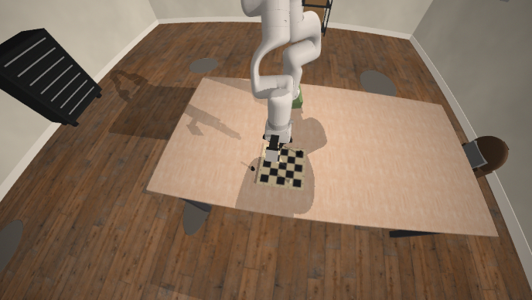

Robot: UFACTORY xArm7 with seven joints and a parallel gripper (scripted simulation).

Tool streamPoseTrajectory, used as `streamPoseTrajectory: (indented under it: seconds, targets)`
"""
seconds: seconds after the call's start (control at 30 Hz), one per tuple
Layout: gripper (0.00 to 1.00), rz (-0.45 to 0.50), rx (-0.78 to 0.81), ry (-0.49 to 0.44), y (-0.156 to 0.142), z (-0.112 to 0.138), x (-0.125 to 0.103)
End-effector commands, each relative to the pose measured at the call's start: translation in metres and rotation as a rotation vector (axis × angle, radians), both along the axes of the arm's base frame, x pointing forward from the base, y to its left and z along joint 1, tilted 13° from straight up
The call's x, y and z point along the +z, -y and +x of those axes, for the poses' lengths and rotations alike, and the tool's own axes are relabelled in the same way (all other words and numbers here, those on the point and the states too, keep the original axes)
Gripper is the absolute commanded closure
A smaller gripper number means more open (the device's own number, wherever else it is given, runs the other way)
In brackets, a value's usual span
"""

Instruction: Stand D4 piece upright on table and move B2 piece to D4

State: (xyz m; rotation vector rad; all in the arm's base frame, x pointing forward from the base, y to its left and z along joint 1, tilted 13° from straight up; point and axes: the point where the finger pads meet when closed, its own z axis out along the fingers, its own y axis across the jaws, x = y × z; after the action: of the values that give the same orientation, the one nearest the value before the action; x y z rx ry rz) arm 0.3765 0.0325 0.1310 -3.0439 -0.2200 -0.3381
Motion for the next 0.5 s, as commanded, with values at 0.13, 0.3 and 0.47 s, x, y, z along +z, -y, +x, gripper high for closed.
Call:
streamPoseTrajectory:
  seconds: [0.13,0.3,0.47]
  targets:
    - [1.0,0.0,0.0,0.002,-0.003,0.008,-0.03]
    - [1.0,0.0,0.0,0.002,-0.005,0.013,-0.056]
    - [1.0,0.001,0.0,0.002,-0.006,0.016,-0.068]
